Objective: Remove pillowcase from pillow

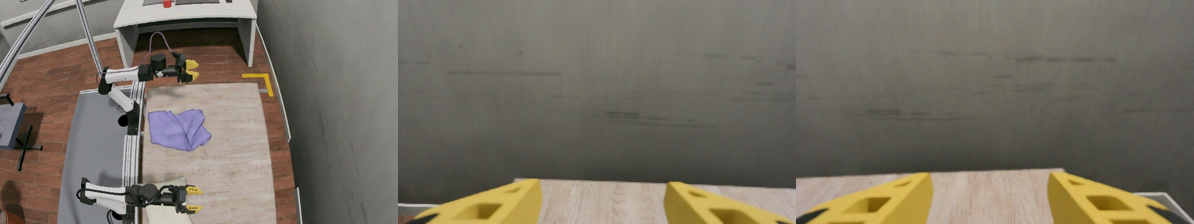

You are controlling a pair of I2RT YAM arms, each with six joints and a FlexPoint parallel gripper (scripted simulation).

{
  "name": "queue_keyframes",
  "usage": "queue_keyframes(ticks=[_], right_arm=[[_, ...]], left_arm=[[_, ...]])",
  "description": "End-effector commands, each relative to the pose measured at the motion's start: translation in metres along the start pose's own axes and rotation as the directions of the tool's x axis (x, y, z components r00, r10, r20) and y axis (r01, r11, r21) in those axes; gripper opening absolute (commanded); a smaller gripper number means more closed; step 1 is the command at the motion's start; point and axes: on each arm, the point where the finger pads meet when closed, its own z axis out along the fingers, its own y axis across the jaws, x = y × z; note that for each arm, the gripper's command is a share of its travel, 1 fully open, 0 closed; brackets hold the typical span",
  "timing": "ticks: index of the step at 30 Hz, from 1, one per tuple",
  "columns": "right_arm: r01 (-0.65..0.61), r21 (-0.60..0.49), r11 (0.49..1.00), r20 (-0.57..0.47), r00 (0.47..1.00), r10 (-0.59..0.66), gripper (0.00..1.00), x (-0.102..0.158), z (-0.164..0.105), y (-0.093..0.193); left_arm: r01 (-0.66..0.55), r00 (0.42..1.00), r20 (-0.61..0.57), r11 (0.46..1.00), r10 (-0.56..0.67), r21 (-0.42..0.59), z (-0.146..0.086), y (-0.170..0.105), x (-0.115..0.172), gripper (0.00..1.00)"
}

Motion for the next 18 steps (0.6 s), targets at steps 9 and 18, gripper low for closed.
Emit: queue_keyframes(ticks=[9,18], right_arm=[[-0.003,-0.006,1.000,0.042,0.999,0.003,0.60,-0.0134,-0.0058,0.0004],[-0.003,-0.005,1.000,0.040,0.999,0.003,0.60,-0.0134,-0.0047,0.0000]], left_arm=[[-0.013,0.999,0.042,1.000,0.013,-0.006,-0.0082,0.0008,-0.0114,0.60],[-0.013,0.999,0.035,1.000,0.013,-0.002,-0.0090,-0.0007,-0.0099,0.60]])
